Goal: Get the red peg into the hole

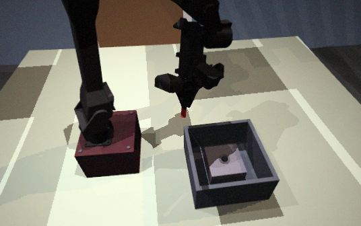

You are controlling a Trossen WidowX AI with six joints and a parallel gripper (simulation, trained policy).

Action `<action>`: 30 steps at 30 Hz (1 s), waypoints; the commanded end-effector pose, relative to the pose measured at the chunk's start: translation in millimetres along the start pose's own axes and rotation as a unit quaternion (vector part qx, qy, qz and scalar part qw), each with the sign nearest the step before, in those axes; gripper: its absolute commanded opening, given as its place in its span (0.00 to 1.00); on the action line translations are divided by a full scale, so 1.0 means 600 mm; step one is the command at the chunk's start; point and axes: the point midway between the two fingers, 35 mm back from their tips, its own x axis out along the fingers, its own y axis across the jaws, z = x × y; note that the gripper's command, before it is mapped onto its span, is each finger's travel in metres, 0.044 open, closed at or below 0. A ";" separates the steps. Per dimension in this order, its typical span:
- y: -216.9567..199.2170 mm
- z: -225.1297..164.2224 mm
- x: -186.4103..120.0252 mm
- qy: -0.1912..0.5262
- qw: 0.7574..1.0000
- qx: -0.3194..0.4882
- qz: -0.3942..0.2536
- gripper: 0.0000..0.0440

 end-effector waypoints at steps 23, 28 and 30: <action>0.001 0.197 0.045 0.013 0.996 0.081 0.038 0.00; 0.005 0.226 0.070 0.022 0.996 0.075 0.050 0.00; 0.009 0.235 0.082 0.025 0.996 0.070 0.056 0.00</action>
